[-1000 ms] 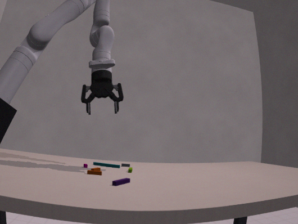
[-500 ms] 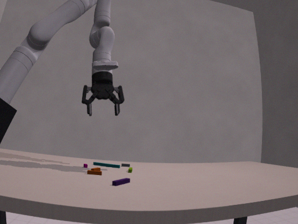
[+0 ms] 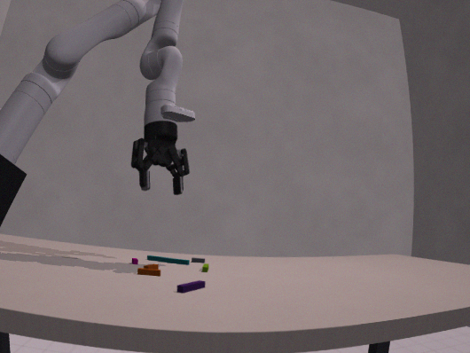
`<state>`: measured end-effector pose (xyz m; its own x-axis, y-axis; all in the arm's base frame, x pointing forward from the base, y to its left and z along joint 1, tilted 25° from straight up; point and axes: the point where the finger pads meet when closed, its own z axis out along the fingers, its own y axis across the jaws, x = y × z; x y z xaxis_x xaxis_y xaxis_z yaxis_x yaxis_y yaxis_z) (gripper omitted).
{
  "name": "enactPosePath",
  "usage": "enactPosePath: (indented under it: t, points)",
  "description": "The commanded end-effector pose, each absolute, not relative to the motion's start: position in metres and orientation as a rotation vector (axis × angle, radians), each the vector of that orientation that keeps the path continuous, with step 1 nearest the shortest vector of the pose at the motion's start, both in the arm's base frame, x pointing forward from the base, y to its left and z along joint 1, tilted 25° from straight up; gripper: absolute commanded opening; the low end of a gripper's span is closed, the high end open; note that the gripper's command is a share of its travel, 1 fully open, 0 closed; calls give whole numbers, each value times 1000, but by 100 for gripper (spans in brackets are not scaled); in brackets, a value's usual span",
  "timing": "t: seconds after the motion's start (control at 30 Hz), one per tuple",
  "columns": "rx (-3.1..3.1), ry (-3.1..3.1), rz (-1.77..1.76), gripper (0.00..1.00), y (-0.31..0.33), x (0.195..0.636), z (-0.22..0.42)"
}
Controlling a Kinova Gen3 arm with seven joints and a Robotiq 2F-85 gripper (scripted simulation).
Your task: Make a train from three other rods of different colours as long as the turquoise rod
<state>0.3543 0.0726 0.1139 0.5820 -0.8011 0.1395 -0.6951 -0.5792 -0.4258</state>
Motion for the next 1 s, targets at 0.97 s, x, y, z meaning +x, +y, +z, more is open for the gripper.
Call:
enactPosePath:
  t: [0.97]
  points:
    - [-2798,269,-453,100,69,336,70]
